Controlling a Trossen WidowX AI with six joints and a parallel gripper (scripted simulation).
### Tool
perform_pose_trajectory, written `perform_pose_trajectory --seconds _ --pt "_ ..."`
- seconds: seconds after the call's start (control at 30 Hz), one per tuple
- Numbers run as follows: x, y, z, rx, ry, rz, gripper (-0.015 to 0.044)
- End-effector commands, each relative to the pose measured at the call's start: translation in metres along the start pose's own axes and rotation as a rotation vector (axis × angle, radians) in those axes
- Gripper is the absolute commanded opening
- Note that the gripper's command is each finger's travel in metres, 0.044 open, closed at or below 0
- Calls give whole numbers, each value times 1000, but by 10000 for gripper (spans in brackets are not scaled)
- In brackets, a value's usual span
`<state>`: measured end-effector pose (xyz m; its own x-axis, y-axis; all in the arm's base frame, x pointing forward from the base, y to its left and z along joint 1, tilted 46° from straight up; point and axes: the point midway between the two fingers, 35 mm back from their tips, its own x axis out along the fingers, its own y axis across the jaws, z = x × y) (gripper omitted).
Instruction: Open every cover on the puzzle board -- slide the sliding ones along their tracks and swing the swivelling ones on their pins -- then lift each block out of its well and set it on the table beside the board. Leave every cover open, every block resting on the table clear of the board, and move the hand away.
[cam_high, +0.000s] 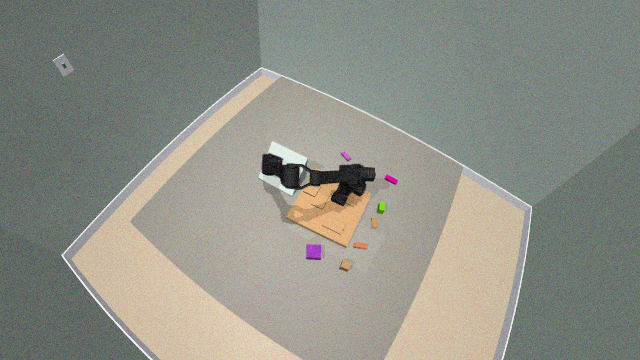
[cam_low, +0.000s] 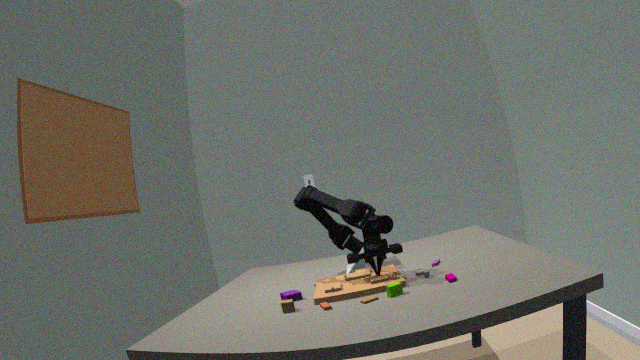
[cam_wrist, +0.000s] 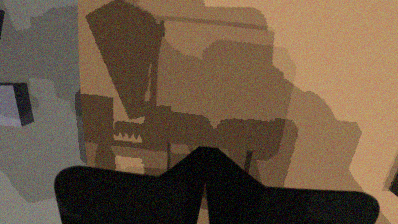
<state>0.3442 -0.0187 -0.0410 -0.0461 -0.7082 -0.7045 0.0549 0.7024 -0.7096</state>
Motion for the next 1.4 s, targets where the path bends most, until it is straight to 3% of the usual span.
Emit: perform_pose_trajectory --seconds 0.0,0.7,1.37 --pt "2 0 4 -6 3 -4 0" --pt "3 -1 24 -5 2 -5 0" --pt "-22 0 29 -5 2 -2 0"
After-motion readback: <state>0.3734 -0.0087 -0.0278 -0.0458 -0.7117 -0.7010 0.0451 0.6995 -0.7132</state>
